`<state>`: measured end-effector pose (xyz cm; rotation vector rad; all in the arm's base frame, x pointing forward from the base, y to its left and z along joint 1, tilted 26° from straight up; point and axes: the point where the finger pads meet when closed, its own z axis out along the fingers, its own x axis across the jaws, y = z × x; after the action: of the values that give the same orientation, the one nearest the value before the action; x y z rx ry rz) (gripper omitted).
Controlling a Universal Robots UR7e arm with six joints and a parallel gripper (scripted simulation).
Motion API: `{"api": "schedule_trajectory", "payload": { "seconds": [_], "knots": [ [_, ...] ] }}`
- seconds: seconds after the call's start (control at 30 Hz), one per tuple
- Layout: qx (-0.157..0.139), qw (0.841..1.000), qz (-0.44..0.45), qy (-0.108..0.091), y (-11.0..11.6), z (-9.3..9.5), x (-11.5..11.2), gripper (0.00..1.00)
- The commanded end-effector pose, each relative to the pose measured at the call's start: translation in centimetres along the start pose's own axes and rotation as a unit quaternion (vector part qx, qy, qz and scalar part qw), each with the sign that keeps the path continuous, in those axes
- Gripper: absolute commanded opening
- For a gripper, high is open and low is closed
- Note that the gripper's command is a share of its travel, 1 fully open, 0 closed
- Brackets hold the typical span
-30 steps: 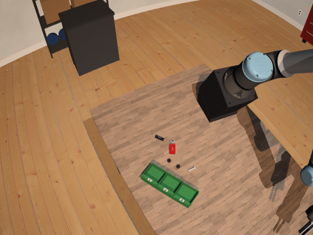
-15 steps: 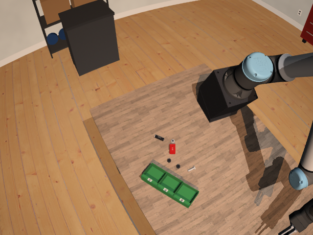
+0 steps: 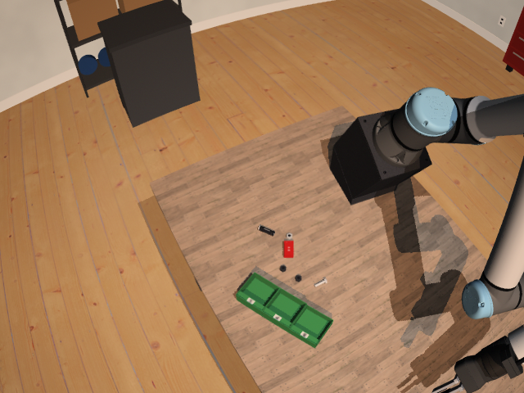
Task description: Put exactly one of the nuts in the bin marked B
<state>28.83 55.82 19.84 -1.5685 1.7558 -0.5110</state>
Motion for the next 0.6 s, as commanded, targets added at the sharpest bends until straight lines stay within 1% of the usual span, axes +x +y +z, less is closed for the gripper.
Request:
{"api": "schedule_trajectory", "payload": {
  "seconds": [0.0, 0.03, 0.1, 0.17, 0.2, 0.3, 0.4, 0.43, 0.5, 0.57],
  "knots": [
    [-0.008, 1.0, 0.017, 0.011, -0.9, 1.8, 1.6, 0.31],
    [-0.008, 1.0, 0.017, 0.011, -1.2, 2.3, 2.1, 0.31],
    [-0.008, 1.0, 0.017, 0.011, -1.2, 2.3, 2.1, 0.31],
    [-0.022, 0.997, 0.058, 0.035, -1.7, 3.4, 3.3, 0.31],
    [-0.026, 0.996, 0.071, 0.042, -1.9, 3.9, 3.9, 0.31],
    [-0.026, 0.996, 0.071, 0.042, -2.6, 5.4, 5.6, 0.31],
    [-0.026, 0.996, 0.071, 0.042, -2.6, 5.4, 5.6, 0.31],
    [-0.033, 0.994, 0.092, 0.054, -2.8, 5.9, 6.2, 0.31],
    [-0.033, 0.994, 0.092, 0.054, -2.8, 5.9, 6.2, 0.31],
    [-0.044, 0.988, 0.127, 0.074, -3.2, 6.8, 7.5, 0.31]
  ]
}}
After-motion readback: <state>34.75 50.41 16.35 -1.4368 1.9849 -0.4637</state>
